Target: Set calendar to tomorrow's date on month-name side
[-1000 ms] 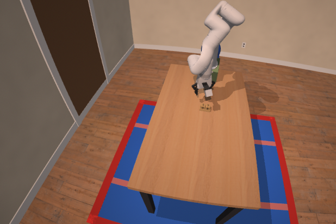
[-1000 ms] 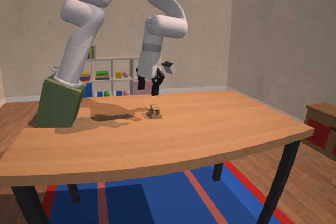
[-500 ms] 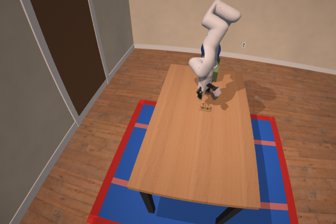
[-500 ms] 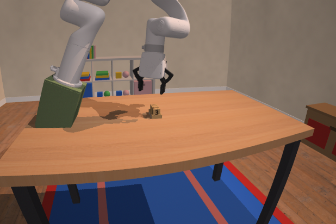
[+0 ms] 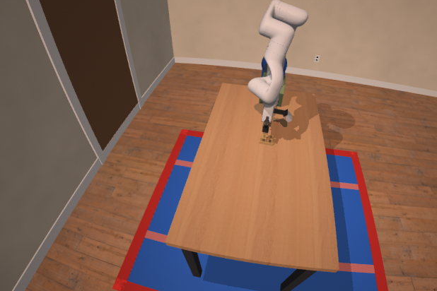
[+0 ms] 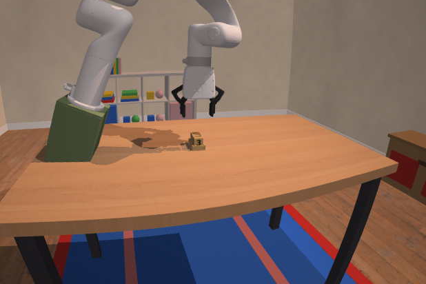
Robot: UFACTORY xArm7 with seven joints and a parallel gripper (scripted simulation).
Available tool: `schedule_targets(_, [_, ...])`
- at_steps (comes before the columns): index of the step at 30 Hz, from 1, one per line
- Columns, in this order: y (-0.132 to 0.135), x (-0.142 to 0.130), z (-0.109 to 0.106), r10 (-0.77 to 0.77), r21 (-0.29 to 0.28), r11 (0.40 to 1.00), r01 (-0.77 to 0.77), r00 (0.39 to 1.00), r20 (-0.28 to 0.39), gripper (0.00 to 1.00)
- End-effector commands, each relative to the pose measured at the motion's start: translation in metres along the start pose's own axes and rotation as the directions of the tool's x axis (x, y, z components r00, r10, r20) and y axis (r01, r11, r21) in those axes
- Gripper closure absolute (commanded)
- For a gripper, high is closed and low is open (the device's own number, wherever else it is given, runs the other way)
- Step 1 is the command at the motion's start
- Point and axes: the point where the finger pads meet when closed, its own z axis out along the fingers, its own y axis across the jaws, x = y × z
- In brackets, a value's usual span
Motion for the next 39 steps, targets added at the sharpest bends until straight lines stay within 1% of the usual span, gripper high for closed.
schedule_targets(1, [0.0011, 0.0000, -0.0002, -0.018, -0.005, 1.000, 0.018, 1.000, -0.003, 0.00])
schedule_targets(2, [0.0011, 0.0000, -0.0002, -0.019, -0.005, 1.000, 0.019, 1.000, -0.003, 0.00])
schedule_targets(3, [0.0011, 0.0000, -0.0002, -0.019, -0.005, 1.000, 0.019, 1.000, -0.003, 0.51])
schedule_targets(39, [0.0011, 0.0000, -0.0001, -0.019, -0.005, 1.000, 0.019, 1.000, -0.003, 0.51])
